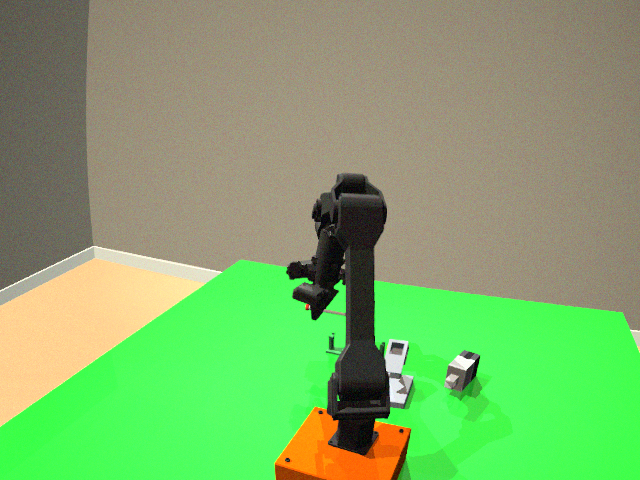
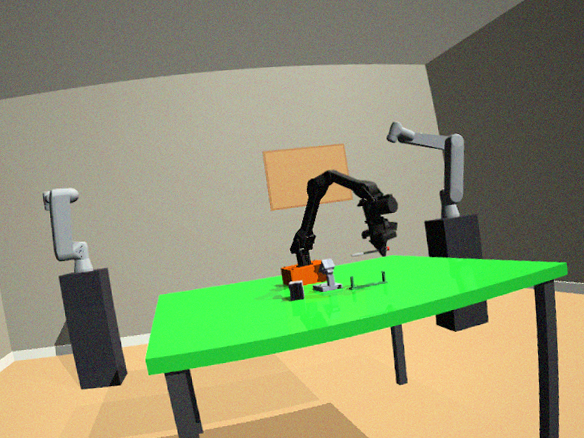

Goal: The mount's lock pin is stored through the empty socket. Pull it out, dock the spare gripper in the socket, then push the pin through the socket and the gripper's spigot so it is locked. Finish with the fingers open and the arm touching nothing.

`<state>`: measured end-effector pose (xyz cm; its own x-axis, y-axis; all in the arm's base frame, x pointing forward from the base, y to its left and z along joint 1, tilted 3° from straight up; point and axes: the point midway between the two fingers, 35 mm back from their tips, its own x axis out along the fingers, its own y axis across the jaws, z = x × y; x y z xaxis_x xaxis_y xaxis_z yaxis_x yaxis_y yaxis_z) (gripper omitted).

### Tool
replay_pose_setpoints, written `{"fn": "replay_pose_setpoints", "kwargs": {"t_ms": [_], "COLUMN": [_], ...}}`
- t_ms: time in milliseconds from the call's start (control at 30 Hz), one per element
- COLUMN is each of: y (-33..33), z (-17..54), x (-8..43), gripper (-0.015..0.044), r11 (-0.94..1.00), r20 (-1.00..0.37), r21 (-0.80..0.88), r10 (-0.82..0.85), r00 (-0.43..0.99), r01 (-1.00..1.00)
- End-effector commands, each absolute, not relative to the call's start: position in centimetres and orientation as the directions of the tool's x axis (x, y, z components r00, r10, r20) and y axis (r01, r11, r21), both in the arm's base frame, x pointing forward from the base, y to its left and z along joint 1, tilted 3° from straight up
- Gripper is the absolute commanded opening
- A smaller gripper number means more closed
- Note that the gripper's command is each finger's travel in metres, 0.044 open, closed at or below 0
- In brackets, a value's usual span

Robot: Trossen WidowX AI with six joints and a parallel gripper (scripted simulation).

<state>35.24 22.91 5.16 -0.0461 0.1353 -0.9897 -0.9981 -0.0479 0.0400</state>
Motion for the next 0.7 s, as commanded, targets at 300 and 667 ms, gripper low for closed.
{"fn": "replay_pose_setpoints", "kwargs": {"t_ms": [300, 667], "y": [24.3, 24.5], "z": [5.3, 4.3], "x": [38.3, 38.7], "gripper": [0.0, 0.0], "r11": [-0.01, -0.007], "r20": [-0.99, -0.989], "r21": [0.031, 0.033], "r10": [0.14, 0.141], "r00": [-0.032, -0.034], "r01": [-0.999, -0.999]}}
